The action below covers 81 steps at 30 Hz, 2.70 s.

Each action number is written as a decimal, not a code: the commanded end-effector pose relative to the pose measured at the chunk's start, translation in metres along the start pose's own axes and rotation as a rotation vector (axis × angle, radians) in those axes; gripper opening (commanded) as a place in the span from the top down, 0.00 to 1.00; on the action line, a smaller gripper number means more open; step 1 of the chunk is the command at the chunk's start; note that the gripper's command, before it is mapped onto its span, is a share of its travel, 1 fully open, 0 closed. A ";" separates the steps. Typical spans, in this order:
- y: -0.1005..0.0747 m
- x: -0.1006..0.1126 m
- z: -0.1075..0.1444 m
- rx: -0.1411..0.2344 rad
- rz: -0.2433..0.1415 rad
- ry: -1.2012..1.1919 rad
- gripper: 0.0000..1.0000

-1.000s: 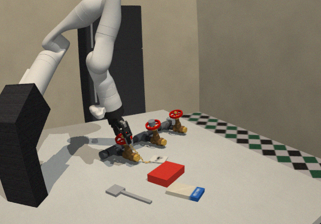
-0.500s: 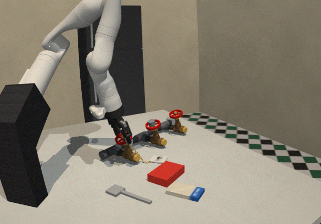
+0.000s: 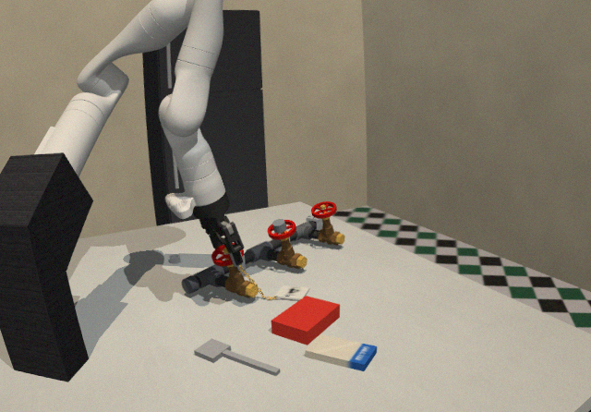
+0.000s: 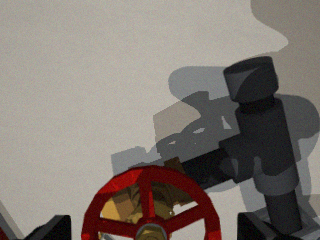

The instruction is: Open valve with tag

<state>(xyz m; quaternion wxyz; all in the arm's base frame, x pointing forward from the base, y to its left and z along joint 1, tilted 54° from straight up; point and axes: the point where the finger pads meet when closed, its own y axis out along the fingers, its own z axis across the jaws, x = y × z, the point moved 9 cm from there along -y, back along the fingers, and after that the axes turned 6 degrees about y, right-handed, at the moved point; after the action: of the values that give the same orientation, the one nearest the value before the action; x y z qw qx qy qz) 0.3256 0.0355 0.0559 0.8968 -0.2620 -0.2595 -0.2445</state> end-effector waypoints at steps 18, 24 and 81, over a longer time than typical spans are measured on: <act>-0.001 -0.001 0.001 0.000 0.001 0.425 0.00; 0.000 0.000 0.000 -0.001 0.000 0.642 0.00; -0.002 0.000 0.000 0.000 0.000 1.624 0.00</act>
<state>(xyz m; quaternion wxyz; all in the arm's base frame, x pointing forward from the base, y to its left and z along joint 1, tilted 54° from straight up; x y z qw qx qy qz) 0.3240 0.0358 0.0564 0.8082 -0.0056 0.4671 -0.3585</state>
